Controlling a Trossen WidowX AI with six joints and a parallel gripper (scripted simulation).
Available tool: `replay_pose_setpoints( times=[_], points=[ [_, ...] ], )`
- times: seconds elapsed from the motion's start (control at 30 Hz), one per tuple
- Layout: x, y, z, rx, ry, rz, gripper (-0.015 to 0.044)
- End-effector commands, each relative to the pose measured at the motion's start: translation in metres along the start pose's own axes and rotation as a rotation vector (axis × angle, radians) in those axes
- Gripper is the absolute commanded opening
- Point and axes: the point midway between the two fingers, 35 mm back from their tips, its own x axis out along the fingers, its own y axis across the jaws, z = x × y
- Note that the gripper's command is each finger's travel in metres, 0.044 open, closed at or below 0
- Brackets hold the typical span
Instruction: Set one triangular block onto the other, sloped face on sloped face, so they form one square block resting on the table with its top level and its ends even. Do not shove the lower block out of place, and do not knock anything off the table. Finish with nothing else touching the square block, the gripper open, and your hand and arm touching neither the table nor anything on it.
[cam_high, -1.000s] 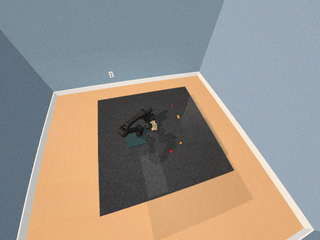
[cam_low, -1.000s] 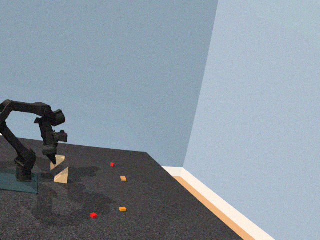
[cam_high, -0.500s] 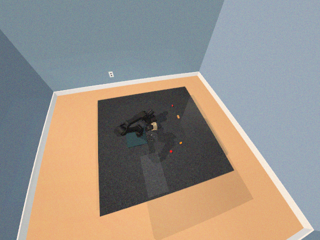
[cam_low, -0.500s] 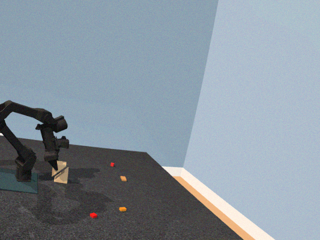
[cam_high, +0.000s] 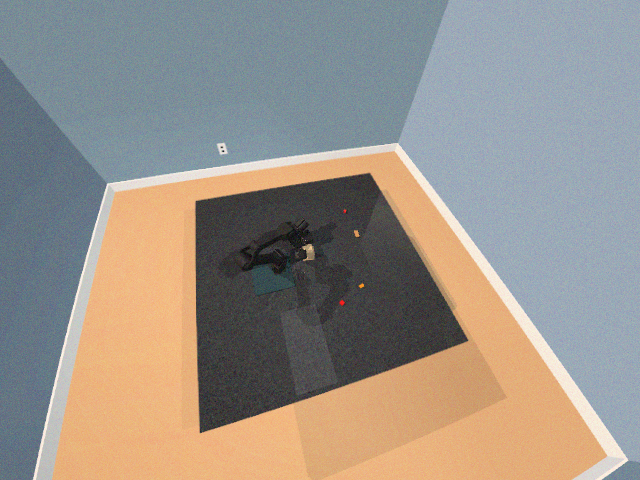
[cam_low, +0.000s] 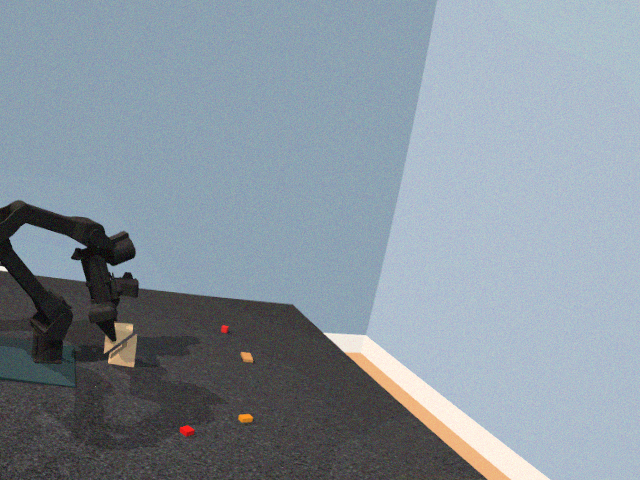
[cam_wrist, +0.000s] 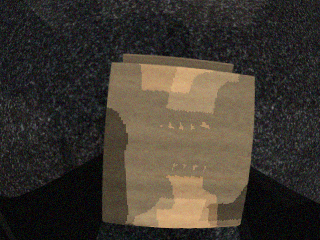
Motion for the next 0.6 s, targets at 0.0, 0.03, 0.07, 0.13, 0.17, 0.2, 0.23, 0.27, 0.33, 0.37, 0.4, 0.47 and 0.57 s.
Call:
replay_pose_setpoints(
  times=[0.0, 0.03, 0.07, 0.13, 0.17, 0.2, 0.23, 0.27, 0.33, 0.37, 0.4, 0.47, 0.57],
  points=[
    [0.0000, 0.0010, 0.0003, -0.005, 0.000, 0.006, 0.0000],
    [0.0000, 0.0012, 0.0004, -0.006, 0.000, 0.007, 0.0000],
    [0.0000, 0.0012, 0.0004, -0.006, 0.000, 0.007, 0.0000],
    [0.0000, 0.0012, 0.0004, -0.006, 0.000, 0.007, 0.0000],
    [-0.0001, 0.0014, 0.0004, -0.006, 0.000, 0.008, 0.0000],
    [-0.0001, 0.0014, 0.0004, -0.006, 0.000, 0.008, 0.0000],
    [-0.0001, 0.0014, 0.0004, -0.006, 0.000, 0.008, 0.0000],
    [-0.0001, 0.0014, 0.0004, -0.006, 0.000, 0.008, 0.0000],
    [-0.0001, 0.0016, 0.0005, -0.007, 0.000, 0.009, 0.0000],
    [0.0000, 0.0016, 0.0005, -0.007, 0.000, 0.009, 0.0000],
    [0.0002, 0.0016, 0.0005, -0.007, 0.000, 0.009, 0.0000],
    [0.0010, 0.0016, 0.0006, -0.007, 0.000, 0.009, 0.0000],
    [0.0028, 0.0017, 0.0006, -0.007, 0.000, 0.009, 0.0000]
  ],
)
